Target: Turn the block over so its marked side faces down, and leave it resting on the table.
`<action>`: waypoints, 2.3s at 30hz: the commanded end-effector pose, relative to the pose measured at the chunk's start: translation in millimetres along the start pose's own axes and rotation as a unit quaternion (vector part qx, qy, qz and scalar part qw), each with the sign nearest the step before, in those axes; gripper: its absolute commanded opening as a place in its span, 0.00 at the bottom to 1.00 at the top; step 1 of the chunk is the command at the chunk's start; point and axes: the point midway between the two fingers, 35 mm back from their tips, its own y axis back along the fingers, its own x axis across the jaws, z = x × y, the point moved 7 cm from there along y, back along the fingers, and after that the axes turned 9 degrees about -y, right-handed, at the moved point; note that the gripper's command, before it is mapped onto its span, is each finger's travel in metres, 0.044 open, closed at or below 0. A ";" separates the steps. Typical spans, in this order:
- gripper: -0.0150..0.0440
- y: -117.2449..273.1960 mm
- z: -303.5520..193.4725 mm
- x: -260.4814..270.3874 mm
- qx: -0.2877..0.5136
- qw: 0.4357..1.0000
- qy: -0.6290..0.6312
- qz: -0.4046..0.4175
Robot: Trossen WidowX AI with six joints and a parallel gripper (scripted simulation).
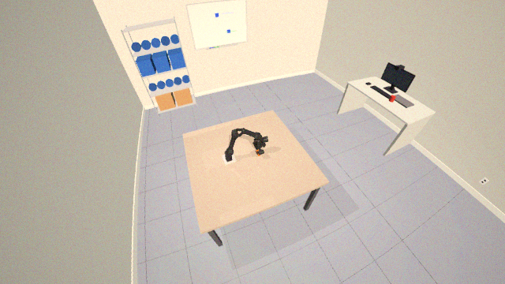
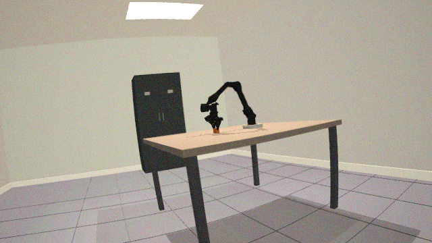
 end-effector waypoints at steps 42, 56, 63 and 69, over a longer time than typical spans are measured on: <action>0.25 6.2 -36.0 -6.2 -0.243 0.969 -0.004 0.038; 0.25 -10.5 -39.6 -7.6 -0.312 0.949 -0.004 0.048; 0.25 -30.1 -35.3 -8.4 -0.354 0.934 -0.005 0.055; 0.25 -44.0 -35.5 -9.0 -0.389 0.919 -0.006 0.061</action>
